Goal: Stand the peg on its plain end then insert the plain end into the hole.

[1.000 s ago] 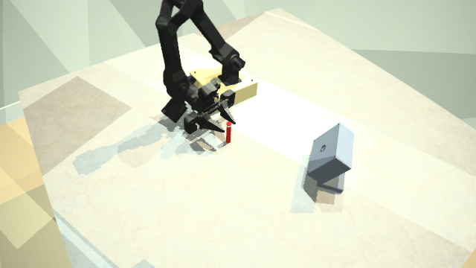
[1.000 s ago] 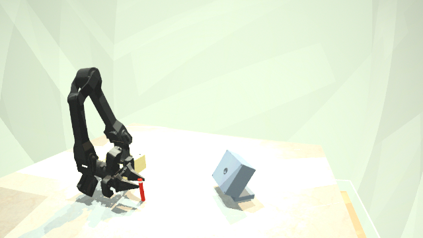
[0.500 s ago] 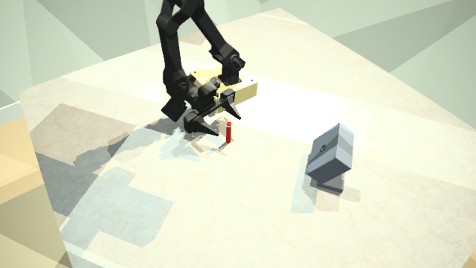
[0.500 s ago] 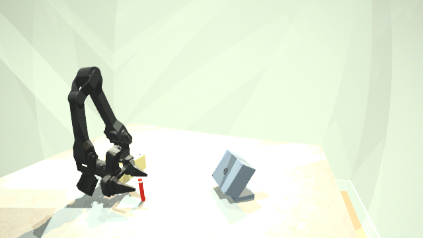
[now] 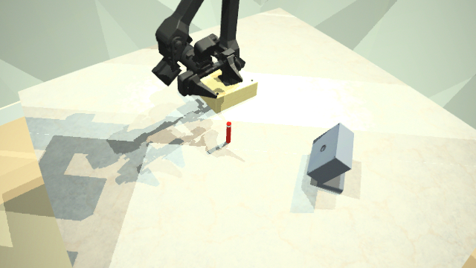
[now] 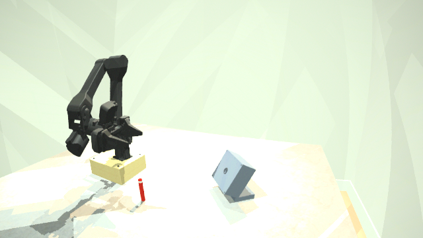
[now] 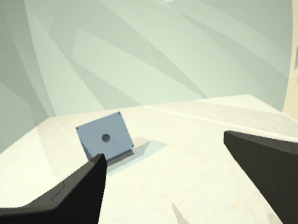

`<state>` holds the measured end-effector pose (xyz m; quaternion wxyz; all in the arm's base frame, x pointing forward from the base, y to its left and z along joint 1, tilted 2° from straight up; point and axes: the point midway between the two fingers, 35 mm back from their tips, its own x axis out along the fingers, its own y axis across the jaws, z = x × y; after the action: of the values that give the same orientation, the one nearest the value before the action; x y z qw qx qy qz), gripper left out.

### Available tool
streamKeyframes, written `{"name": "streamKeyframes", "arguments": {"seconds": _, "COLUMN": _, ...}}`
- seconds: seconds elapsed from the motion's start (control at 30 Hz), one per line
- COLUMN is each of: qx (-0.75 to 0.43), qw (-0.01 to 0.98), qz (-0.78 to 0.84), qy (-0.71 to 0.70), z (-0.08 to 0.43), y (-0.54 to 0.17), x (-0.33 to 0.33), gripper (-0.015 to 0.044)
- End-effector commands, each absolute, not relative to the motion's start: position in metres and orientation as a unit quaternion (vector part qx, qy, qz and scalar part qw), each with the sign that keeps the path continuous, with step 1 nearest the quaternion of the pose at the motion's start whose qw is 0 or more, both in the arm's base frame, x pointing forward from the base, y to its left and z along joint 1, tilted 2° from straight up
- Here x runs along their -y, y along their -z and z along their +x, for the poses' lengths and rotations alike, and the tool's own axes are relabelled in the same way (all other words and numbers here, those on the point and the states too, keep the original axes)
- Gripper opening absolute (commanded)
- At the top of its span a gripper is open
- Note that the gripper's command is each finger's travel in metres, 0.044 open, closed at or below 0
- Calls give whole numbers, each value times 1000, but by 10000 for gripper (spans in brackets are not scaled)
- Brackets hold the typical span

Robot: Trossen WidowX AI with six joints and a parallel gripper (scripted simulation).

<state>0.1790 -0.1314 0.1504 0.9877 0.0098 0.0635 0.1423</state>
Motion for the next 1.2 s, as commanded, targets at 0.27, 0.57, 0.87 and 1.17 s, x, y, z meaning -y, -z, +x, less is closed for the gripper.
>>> {"name": "streamKeyframes", "arguments": {"seconds": 0.27, "qx": -128, "qw": 970, "qz": 32, "qy": -205, "z": 183, "y": -151, "x": 111, "gripper": 440}}
{"name": "streamKeyframes", "arguments": {"seconds": 0.57, "qx": -246, "qw": 927, "qz": 52, "qy": -280, "z": 185, "y": -130, "x": 93, "gripper": 440}}
{"name": "streamKeyframes", "arguments": {"seconds": 0.87, "qx": -378, "qw": 869, "qz": 51, "qy": -316, "z": 183, "y": -109, "x": 83, "gripper": 440}}
{"name": "streamKeyframes", "arguments": {"seconds": 1.17, "qx": -510, "qw": 804, "qz": 27, "qy": -305, "z": 182, "y": -91, "x": 84, "gripper": 440}}
